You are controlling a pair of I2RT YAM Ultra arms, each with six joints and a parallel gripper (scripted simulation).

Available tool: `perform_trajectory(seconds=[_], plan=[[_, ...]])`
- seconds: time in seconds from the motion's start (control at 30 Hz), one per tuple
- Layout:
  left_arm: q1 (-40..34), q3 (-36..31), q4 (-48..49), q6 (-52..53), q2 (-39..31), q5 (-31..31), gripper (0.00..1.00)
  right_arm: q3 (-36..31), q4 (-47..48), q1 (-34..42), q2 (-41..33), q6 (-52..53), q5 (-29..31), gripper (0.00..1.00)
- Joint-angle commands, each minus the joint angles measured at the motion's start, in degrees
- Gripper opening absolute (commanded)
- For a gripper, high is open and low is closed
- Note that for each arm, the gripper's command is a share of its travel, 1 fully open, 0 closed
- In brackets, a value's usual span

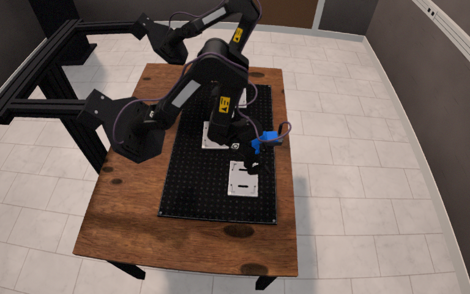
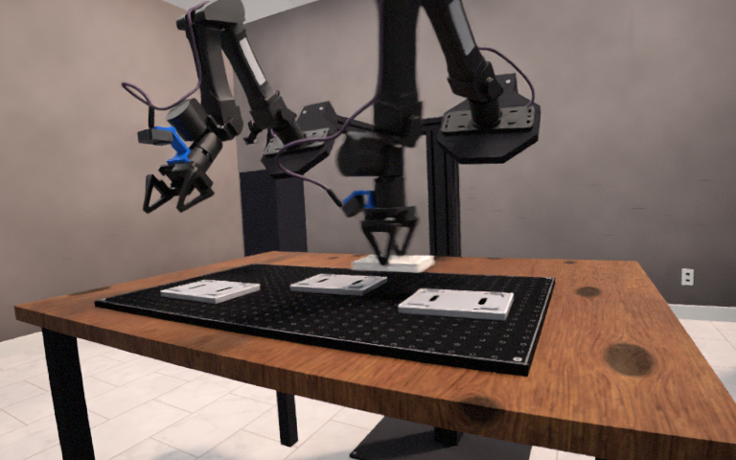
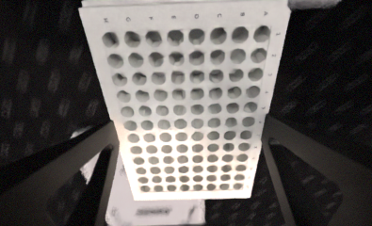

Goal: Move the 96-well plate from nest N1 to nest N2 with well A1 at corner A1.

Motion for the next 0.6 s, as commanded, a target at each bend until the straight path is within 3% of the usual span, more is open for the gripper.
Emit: perform_trajectory(seconds=[0.0, 0.33, 0.57], plan=[[-6.71, 3.71, -1.73, -8.57, 4.33, -6.91, 0.78, -0.84, 1.34, -0.58, 0.56, 0.33, 0.24, 1.0], [-18.27, 14.27, -8.2, -17.09, 13.85, -12.93, 0.78, -0.85, 1.35, -0.58, 0.56, 0.33, 0.24, 1.0], [-21.36, 18.84, -9.26, -19.01, 17.43, -14.01, 0.78, -0.85, 1.35, -0.58, 0.56, 0.33, 0.24, 1.0]])
